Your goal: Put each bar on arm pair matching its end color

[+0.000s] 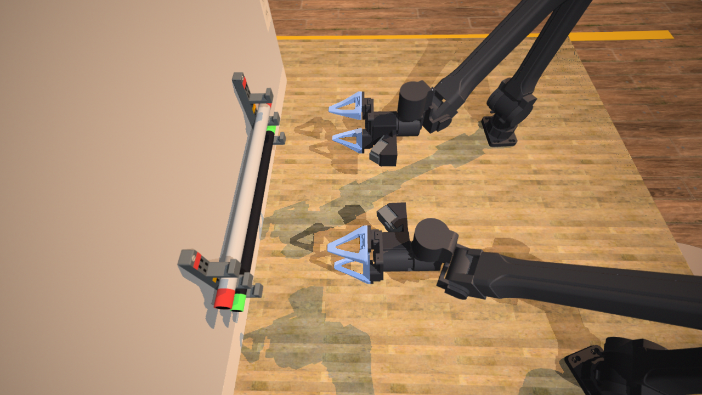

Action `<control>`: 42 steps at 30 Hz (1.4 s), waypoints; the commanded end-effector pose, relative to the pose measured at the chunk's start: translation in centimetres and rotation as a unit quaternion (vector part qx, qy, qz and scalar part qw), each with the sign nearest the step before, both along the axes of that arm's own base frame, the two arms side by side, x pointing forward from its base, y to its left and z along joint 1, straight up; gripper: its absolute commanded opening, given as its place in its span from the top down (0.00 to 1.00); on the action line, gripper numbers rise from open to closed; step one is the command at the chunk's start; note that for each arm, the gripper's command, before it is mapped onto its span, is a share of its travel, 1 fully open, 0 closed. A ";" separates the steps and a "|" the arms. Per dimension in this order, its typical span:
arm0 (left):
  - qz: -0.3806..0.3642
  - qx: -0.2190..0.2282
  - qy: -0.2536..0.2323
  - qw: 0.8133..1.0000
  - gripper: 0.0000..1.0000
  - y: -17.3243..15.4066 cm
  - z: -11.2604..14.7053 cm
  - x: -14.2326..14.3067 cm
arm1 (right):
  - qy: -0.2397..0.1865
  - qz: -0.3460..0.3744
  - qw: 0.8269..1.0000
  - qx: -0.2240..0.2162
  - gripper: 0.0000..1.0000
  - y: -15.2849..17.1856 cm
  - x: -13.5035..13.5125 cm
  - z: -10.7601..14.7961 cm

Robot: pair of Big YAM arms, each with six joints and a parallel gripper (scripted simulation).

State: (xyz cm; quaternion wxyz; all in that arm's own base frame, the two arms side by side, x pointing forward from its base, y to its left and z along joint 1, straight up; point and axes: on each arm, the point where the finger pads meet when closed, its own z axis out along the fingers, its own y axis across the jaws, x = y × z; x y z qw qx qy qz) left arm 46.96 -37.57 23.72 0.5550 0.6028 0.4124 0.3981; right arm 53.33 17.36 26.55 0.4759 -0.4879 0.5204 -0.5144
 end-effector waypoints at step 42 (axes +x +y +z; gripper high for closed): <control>-0.006 -0.040 -0.051 0.998 0.00 -2.8 5.5 1.6 | -0.016 0.006 1.000 0.005 0.00 1.0 0.0 0.3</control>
